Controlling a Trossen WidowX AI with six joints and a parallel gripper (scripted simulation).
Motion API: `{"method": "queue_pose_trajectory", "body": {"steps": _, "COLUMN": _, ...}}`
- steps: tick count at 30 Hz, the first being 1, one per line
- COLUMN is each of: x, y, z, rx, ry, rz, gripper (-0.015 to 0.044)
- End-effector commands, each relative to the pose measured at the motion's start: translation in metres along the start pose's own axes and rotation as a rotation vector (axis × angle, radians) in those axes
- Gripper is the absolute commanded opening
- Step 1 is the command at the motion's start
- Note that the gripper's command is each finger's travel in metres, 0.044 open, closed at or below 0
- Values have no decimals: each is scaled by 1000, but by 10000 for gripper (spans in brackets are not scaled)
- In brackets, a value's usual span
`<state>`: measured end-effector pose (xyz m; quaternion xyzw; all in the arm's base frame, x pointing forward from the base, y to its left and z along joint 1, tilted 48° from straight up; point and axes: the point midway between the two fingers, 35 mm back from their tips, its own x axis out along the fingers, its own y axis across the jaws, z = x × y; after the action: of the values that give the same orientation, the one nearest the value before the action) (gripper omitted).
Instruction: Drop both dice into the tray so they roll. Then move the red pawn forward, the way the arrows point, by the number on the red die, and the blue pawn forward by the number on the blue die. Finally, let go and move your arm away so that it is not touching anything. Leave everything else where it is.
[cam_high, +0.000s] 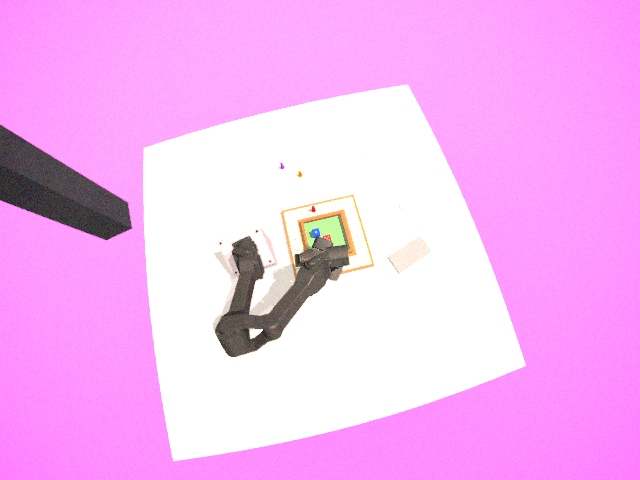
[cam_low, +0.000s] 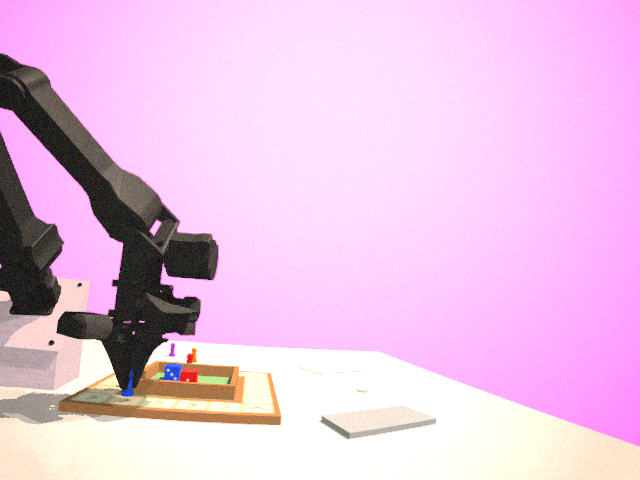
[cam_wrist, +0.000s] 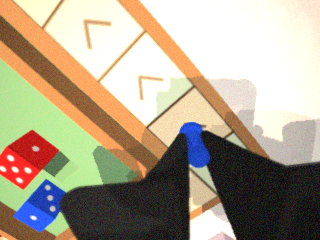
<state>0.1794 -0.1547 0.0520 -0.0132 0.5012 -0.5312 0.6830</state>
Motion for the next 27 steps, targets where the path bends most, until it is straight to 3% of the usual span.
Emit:
{"method": "queue_pose_trajectory", "body": {"steps": 1, "x": 7, "y": 0, "z": -2, "rx": -8, "ry": 3, "rz": -2, "gripper": 0}}
{"method": "queue_pose_trajectory", "body": {"steps": 3, "x": 9, "y": -1, "z": -2, "rx": -8, "ry": 3, "rz": -2, "gripper": 0}}
{"method": "queue_pose_trajectory", "body": {"steps": 13, "x": 3, "y": 0, "z": 0, "rx": 0, "ry": 0, "rz": -2, "gripper": 263}}
{"method": "queue_pose_trajectory", "body": {"steps": 17, "x": -36, "y": 1, "z": 0, "rx": -7, "ry": 5, "rz": 1, "gripper": 368}}
{"method": "queue_pose_trajectory", "body": {"steps": 20, "x": -45, "y": 0, "z": 0, "rx": -8, "ry": 4, "rz": 0, "gripper": 440}}
{"method": "queue_pose_trajectory", "body": {"steps": 27, "x": -64, "y": 15, "z": -9, "rx": -85, "ry": 14, "rz": 23, "gripper": 440}}
